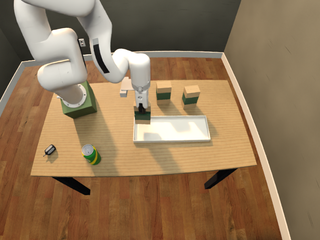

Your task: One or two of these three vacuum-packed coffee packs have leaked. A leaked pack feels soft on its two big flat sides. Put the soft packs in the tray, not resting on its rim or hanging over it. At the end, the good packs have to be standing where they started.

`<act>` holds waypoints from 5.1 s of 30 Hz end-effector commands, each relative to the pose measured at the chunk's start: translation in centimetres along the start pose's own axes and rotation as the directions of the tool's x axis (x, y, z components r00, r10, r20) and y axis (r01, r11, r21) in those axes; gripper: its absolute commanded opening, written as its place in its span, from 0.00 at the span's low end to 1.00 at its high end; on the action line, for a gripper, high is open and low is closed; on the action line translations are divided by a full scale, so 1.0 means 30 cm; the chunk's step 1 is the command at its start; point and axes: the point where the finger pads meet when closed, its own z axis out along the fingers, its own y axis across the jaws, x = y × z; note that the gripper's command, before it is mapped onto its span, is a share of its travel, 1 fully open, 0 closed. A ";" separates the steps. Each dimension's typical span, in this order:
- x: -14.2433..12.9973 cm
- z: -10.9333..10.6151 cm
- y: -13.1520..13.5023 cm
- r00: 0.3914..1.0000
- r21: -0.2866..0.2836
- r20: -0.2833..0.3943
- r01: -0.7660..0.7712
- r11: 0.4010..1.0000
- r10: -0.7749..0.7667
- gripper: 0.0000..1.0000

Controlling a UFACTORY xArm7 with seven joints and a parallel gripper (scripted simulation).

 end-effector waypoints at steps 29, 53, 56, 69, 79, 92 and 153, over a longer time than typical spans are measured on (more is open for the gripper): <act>-0.011 -0.001 -0.088 1.000 -0.002 0.002 0.000 1.000 0.000 0.25; -0.012 0.141 -0.088 1.000 -0.002 0.002 0.000 1.000 0.000 0.25; -0.012 0.151 -0.088 1.000 -0.002 0.002 0.000 1.000 0.000 0.25; -0.012 0.158 -0.088 1.000 -0.002 0.002 0.000 1.000 0.000 0.25; -0.012 0.158 -0.088 1.000 -0.002 0.002 0.000 1.000 0.000 0.85; -0.012 0.158 -0.088 1.000 -0.002 0.002 0.000 1.000 0.000 0.85; -0.011 -0.127 -0.088 1.000 -0.002 0.002 0.000 1.000 0.000 0.85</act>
